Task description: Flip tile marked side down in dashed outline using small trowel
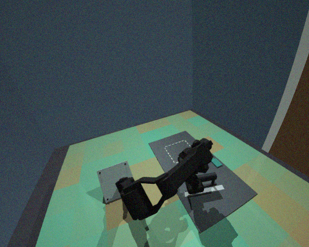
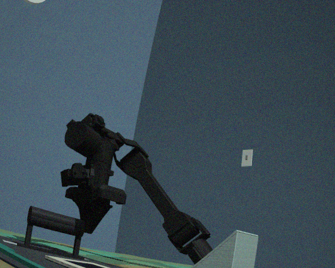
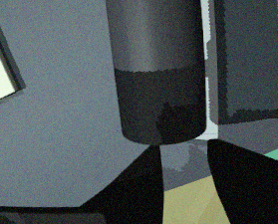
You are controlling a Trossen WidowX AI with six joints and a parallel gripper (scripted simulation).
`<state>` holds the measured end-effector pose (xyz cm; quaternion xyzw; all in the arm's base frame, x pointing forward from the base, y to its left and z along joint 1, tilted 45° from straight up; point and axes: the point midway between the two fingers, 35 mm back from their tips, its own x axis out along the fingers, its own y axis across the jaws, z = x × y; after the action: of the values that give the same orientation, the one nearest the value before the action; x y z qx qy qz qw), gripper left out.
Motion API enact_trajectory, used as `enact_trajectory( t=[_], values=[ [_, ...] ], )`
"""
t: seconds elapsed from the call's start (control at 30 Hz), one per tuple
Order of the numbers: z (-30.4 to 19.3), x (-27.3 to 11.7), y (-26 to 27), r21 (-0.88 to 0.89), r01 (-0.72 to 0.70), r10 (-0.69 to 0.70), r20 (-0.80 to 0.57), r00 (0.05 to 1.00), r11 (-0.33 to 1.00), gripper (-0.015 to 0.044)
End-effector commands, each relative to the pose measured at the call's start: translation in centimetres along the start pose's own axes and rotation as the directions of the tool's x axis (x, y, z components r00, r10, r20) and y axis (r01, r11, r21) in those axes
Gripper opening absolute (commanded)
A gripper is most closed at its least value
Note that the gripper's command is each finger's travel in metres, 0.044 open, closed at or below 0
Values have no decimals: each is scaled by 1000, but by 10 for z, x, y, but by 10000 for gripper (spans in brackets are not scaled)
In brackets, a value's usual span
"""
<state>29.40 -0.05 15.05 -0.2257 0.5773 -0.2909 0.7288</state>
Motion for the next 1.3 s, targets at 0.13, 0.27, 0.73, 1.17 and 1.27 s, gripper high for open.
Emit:
enact_trajectory(
  t=[0.13, 0.27, 0.73, 1.17, 1.27],
  values=[
    [2, -3, -13, 0, -1, 1, -1, 1000, 1000, 100],
    [3, -10, -49, 0, -1, 1, -3, 1000, 1000, 100],
    [1, -18, -86, 12, 2, -2, -3, 1000, 1000, 100],
    [1, -18, -86, 11, 2, -2, -2, 1000, 1000, 0],
    [1, -18, -86, 11, 2, -2, -2, 1000, 1000, 0]
  ],
)
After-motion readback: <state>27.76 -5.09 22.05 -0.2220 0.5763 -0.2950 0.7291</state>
